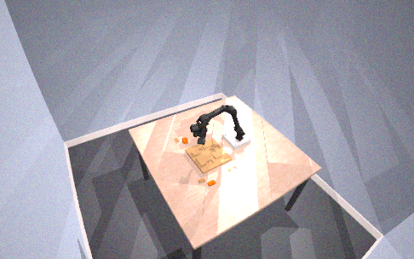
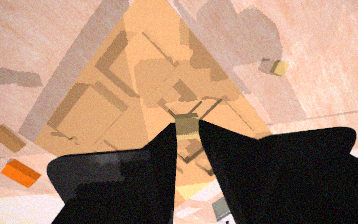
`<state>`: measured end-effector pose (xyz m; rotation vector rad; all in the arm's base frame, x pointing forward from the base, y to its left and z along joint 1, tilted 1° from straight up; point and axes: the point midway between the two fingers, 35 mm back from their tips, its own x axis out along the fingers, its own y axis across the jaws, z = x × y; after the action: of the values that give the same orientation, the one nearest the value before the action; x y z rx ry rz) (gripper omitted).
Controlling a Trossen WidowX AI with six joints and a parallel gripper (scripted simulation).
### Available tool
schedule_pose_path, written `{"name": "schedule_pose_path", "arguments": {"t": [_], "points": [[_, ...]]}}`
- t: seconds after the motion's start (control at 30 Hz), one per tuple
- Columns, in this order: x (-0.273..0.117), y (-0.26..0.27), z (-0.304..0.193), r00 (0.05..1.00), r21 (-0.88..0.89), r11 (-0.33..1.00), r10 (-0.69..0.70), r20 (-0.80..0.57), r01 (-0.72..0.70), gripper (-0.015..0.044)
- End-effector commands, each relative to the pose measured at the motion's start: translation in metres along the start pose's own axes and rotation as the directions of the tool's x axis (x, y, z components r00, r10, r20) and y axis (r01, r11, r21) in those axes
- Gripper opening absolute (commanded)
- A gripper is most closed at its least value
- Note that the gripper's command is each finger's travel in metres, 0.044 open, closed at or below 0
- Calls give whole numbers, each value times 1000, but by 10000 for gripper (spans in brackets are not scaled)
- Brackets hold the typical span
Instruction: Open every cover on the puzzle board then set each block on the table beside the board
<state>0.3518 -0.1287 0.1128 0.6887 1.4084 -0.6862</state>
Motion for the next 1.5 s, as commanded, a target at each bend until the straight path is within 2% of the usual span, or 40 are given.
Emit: {"name": "schedule_pose_path", "arguments": {"t": [0.0, 0.73, 1.47], "points": [[-5, -6, 1, 1000, -2, 1000, 1, 2, -1, 80], [-6, -92, 14, 1000, -2, 1000, -9, 3, 9, 80], [-6, -178, 2, 1000, -2, 1000, -18, 2, 18, 80]]}}
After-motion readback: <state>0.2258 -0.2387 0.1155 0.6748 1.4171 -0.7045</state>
